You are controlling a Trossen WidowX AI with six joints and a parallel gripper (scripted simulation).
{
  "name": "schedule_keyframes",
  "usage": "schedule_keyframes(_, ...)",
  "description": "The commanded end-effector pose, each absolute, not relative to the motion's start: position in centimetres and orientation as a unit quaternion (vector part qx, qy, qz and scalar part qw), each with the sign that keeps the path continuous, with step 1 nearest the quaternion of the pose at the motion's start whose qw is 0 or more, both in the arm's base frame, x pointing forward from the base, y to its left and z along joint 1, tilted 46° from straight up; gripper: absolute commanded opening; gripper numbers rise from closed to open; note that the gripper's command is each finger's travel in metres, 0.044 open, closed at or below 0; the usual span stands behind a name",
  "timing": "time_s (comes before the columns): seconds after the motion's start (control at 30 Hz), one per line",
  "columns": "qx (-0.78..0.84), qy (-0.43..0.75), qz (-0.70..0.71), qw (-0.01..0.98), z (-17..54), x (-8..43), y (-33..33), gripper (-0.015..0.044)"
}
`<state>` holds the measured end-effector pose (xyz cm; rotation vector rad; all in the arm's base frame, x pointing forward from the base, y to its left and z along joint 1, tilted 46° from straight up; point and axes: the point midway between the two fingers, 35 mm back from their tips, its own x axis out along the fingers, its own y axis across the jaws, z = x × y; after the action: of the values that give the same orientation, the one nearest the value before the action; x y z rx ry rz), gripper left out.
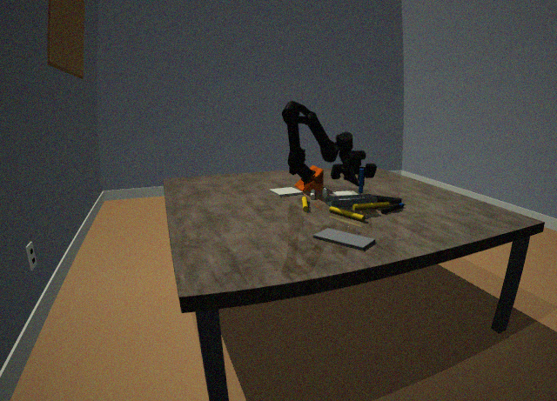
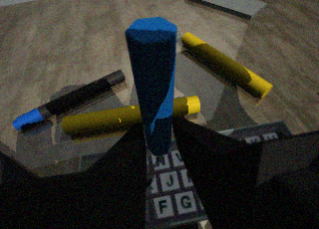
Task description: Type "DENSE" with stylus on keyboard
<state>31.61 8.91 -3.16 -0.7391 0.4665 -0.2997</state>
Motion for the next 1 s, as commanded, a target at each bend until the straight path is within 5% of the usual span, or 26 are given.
schedule_keyframes(0.0,-0.358,0.226,-0.141,0.895,-3.4,31.6,8.82,0.0081)
schedule_keyframes(0.97,-0.358,0.226,-0.141,0.895,-3.74,31.59,8.48,0.0081)
